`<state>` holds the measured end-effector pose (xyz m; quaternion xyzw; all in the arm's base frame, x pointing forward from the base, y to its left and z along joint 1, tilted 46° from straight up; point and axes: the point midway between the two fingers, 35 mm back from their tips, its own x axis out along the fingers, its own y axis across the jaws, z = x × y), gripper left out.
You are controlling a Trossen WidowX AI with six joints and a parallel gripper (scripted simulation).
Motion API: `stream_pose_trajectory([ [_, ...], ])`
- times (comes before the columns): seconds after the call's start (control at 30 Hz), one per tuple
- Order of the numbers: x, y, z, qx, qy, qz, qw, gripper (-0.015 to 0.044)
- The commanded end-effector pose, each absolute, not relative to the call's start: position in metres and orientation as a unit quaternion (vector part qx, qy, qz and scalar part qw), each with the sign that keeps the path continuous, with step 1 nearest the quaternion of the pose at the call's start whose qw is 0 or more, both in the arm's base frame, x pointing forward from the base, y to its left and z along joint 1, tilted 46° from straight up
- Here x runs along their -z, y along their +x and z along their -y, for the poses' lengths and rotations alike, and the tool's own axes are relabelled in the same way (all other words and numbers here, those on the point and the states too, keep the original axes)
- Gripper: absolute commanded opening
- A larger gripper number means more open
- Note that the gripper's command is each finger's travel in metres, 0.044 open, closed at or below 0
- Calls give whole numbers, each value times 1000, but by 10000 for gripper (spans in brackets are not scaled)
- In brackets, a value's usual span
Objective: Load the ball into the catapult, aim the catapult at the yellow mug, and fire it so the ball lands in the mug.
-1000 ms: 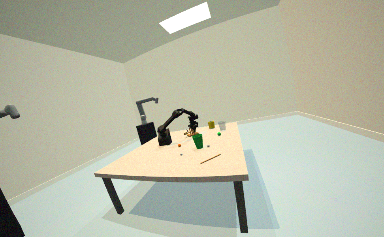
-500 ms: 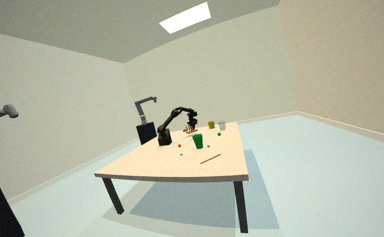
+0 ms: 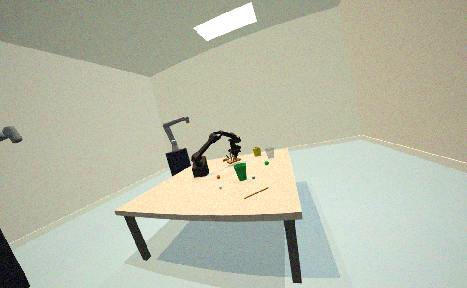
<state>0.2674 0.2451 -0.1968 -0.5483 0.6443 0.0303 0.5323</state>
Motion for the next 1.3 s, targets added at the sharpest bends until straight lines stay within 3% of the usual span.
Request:
stream_pose_trajectory([
  [0.0, 201, 267, -242, -32, -553, -642, 530, 0],
  [0.7, 215, 271, -227, -31, -551, -644, 530, 0],
  [1.13, 215, 271, -227, -31, -551, -644, 530, 341],
  [1.27, 188, 267, -257, -32, -550, -645, 530, 440],
])
